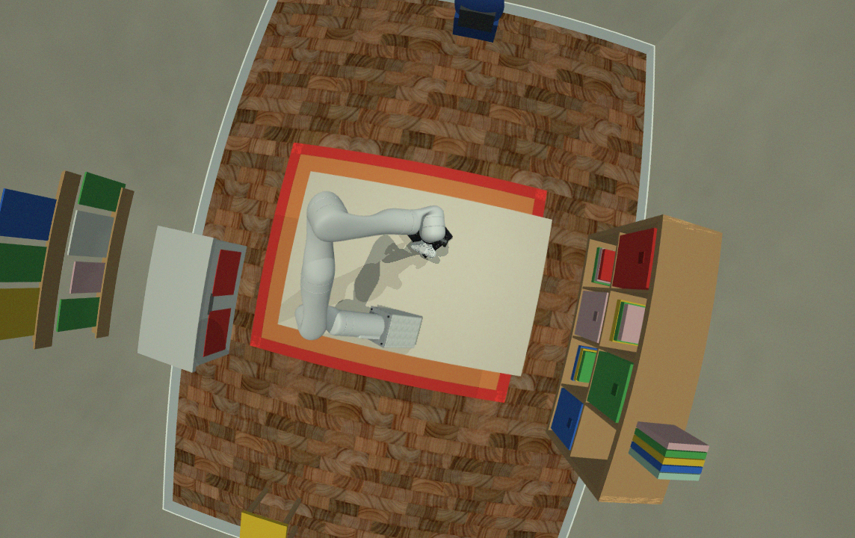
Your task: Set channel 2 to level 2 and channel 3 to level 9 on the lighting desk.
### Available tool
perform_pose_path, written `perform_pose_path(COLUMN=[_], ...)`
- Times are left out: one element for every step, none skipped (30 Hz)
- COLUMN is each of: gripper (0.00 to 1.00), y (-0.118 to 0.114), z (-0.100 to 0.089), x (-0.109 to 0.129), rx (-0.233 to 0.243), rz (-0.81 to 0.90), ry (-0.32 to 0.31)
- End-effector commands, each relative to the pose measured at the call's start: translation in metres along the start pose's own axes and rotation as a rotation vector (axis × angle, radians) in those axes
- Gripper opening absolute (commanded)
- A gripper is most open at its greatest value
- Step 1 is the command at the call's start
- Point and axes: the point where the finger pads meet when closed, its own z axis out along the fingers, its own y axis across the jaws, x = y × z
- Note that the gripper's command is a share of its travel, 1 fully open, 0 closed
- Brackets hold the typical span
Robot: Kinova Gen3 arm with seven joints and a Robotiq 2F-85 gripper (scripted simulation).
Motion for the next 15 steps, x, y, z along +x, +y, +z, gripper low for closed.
perform_pose_path(gripper=[1.00, 1.00, 1.00, 1.00, 1.00, 1.00, 1.00, 1.00, 1.00, 1.00, 1.00, 1.00, 1.00, 1.00, 1.00], y=[-0.0013, -0.0023, -0.0032, -0.0041, -0.0050, -0.0059, -0.0067, -0.0075, -0.0082, -0.0089, -0.0095, -0.0101, -0.0101, -0.0101, -0.0107], z=[0.0041, 0.0048, 0.0055, 0.0062, 0.0067, 0.0073, 0.0077, 0.0082, 0.0086, 0.0089, 0.0093, 0.0095, 0.0095, 0.0095, 0.0098], x=[0.0016, 0.0017, 0.0018, 0.0019, 0.0019, 0.0020, 0.0020, 0.0021, 0.0021, 0.0021, 0.0021, 0.0021, 0.0021, 0.0021, 0.0021], rx=[0.007, 0.009, 0.011, 0.013, 0.015, 0.016, 0.018, 0.020, 0.021, 0.022, 0.024, 0.025, 0.025, 0.025, 0.026], rz=[0.074, 0.109, 0.143, 0.175, 0.205, 0.234, 0.261, 0.286, 0.310, 0.332, 0.352, 0.370, 0.370, 0.370, 0.387], ry=[0.005, 0.004, 0.002, 0.000, -0.002, -0.004, -0.005, -0.007, -0.009, -0.011, -0.012, -0.014, -0.014, -0.014, -0.015])
